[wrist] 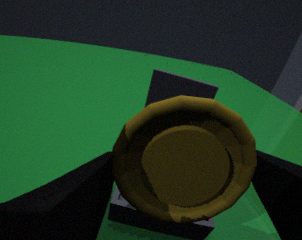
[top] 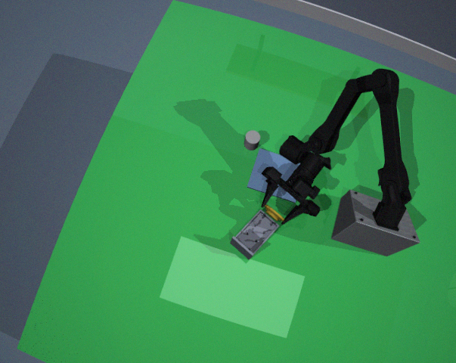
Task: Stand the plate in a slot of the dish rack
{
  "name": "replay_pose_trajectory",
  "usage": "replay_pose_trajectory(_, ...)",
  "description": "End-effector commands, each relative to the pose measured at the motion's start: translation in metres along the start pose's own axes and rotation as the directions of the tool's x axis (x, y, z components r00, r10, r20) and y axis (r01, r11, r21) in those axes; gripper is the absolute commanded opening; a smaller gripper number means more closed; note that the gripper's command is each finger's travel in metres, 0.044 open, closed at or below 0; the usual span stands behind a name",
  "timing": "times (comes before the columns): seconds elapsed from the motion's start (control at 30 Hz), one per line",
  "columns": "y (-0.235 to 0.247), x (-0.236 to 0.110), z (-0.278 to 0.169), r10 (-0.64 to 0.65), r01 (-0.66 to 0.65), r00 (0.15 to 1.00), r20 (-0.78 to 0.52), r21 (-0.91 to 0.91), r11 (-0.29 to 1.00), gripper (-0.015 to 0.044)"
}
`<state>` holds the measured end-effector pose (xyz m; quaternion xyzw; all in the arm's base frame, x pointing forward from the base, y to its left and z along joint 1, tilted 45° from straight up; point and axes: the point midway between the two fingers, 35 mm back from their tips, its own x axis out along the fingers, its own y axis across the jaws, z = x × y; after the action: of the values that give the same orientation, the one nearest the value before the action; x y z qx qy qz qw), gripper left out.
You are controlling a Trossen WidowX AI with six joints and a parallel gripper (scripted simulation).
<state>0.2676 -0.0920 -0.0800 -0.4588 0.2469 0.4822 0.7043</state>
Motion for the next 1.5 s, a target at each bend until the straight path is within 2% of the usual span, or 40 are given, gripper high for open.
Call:
replay_pose_trajectory(0.0,0.001,-0.003,-0.001,-0.052,0.052,0.998,0.025,0.015,0.999,0.0)
replay_pose_trajectory(0.27,0.001,-0.002,-0.001,-0.052,0.052,0.998,0.025,0.016,0.999,0.0)
replay_pose_trajectory(1.13,-0.005,0.036,0.006,-0.051,0.051,0.998,0.021,0.005,0.999,0.0)
replay_pose_trajectory(1.3,0.001,0.041,-0.013,-0.054,0.054,0.998,0.019,0.001,0.999,0.0)
replay_pose_trajectory(1.47,0.001,0.039,-0.009,-0.049,0.048,0.999,0.016,0.011,0.999,0.0)
